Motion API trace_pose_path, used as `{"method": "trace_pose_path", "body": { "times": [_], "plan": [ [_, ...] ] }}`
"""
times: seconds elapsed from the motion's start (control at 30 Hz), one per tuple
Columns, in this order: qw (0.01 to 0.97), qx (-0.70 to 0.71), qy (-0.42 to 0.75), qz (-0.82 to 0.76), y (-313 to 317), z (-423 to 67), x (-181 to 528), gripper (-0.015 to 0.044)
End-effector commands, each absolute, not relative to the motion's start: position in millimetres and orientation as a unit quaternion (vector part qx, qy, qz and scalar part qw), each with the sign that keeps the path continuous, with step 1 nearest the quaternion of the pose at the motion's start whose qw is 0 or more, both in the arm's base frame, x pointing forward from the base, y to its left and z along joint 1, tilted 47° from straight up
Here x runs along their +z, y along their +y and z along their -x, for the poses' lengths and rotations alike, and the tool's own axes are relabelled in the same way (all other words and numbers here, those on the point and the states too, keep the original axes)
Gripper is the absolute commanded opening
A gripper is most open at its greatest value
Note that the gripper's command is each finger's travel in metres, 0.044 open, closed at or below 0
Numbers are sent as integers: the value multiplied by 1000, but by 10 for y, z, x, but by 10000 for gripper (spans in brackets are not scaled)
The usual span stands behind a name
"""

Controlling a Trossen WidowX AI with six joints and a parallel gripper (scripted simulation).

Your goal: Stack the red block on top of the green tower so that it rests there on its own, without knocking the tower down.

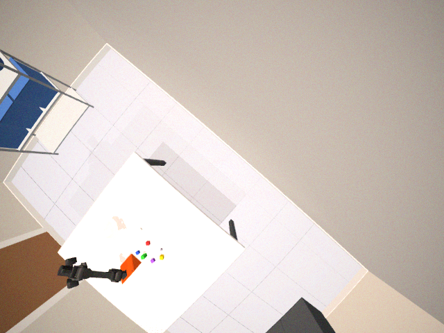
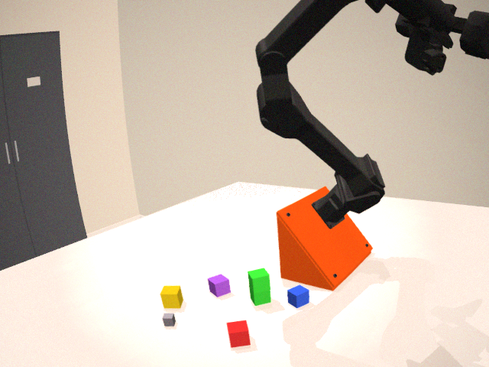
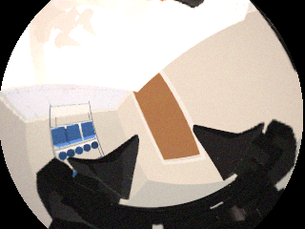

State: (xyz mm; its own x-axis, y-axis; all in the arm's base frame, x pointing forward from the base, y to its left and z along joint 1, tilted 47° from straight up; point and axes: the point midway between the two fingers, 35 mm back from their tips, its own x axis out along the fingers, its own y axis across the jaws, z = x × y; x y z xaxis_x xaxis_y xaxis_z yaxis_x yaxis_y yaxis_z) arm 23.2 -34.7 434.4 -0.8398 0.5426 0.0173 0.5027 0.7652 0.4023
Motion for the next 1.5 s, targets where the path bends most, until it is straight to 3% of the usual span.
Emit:
{"method": "trace_pose_path", "body": {
  "times": [0.0, 0.8, 1.47],
  "plan": [
    [51, 199, 937, -281, -340, -227, 4342, 426],
    [323, 269, 815, -399, 757, 534, 4201, 440],
    [514, 225, 734, -382, 1934, 159, 3705, 440]
  ]
}}
